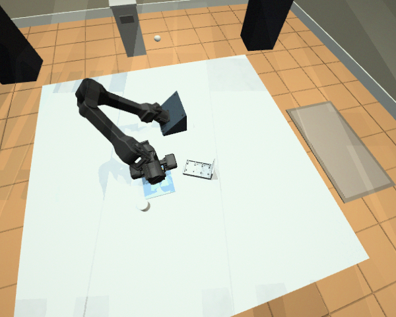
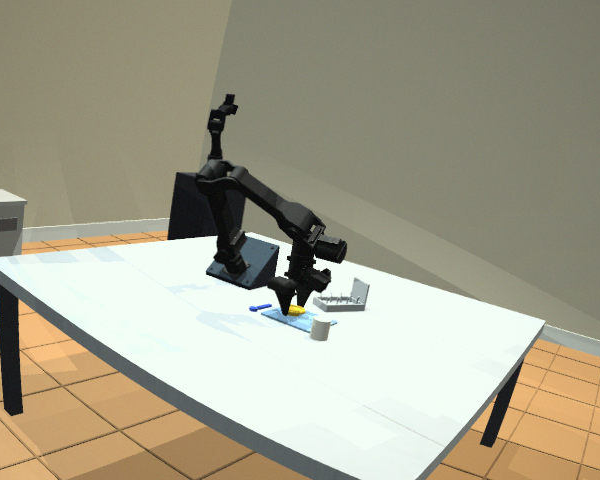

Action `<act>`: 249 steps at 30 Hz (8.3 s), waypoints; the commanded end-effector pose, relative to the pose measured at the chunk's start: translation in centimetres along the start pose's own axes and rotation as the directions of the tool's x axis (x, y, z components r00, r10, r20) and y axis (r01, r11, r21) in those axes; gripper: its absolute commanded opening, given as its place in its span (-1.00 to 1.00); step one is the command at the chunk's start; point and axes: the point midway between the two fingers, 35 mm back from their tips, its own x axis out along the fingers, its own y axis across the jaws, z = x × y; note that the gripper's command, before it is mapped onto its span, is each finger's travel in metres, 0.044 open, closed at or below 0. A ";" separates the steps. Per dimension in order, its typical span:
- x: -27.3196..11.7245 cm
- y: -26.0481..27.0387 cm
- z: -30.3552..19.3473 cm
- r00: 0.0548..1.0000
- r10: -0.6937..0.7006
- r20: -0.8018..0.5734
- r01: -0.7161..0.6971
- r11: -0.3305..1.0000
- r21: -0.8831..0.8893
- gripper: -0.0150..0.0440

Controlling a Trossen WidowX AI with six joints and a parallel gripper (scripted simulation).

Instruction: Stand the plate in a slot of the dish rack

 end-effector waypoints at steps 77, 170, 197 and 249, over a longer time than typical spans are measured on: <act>-15.1 11.8 -2.3 0.996 0.092 0.021 -0.093 0.932 0.351 -0.49; -5.4 12.0 0.1 0.007 0.879 0.476 0.000 0.476 -0.879 -0.49; -0.4 13.2 0.5 0.025 0.876 0.481 -0.006 0.481 -0.877 -0.49; -12.8 14.2 1.1 0.144 0.895 0.422 -0.163 0.442 -0.882 0.86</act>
